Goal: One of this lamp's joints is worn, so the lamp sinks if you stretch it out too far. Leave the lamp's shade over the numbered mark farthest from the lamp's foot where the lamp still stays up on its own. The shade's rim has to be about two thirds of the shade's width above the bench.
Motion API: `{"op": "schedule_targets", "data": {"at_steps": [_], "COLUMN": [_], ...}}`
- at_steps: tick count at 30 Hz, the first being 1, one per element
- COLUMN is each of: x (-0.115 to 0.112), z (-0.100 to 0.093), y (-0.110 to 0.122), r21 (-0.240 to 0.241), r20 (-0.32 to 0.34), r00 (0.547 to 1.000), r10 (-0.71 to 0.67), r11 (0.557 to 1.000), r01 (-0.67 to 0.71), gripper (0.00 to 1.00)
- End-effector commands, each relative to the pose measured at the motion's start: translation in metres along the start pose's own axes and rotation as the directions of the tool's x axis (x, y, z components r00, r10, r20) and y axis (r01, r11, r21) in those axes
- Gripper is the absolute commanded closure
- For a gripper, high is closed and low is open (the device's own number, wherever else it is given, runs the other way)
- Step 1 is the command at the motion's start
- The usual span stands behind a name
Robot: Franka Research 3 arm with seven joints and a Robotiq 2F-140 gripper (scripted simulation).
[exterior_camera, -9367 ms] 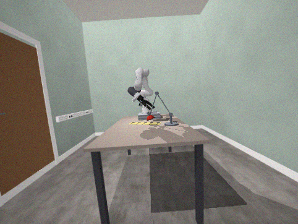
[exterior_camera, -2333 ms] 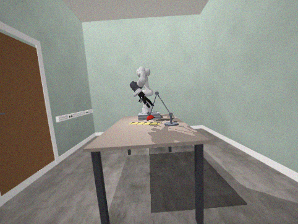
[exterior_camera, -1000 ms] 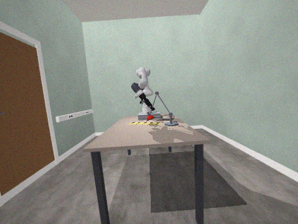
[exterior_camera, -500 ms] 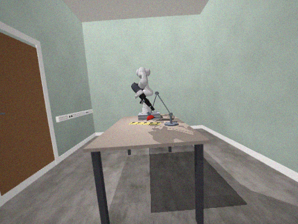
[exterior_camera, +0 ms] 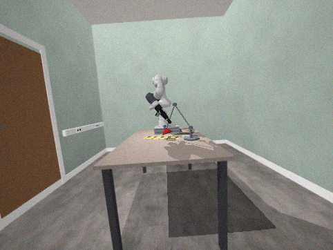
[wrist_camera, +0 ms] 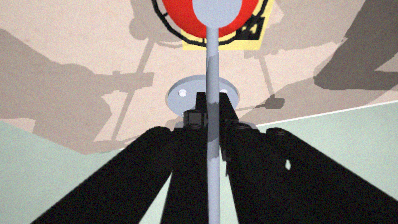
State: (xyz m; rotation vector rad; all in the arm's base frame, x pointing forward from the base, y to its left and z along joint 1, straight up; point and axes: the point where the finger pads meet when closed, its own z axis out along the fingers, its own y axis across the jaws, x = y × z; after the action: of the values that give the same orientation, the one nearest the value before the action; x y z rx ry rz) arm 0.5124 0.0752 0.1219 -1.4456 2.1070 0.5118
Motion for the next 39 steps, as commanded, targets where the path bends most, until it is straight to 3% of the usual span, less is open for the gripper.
{"op": "schedule_targets", "data": {"at_steps": [1, 22, 39], "x": [0.012, 0.052, 0.056], "z": [-0.008, -0.032, -0.036], "y": [-0.002, -0.005, -0.008], "r21": [0.006, 0.004, 0.004], "r20": [-0.001, -0.001, -0.001], "r00": [1.000, 1.000, 1.000], "r10": [-0.008, -0.016, -0.016], "r11": [1.000, 1.000, 1.000], "r01": [0.008, 0.016, 0.016], "gripper": [0.90, 0.90, 0.90]}}
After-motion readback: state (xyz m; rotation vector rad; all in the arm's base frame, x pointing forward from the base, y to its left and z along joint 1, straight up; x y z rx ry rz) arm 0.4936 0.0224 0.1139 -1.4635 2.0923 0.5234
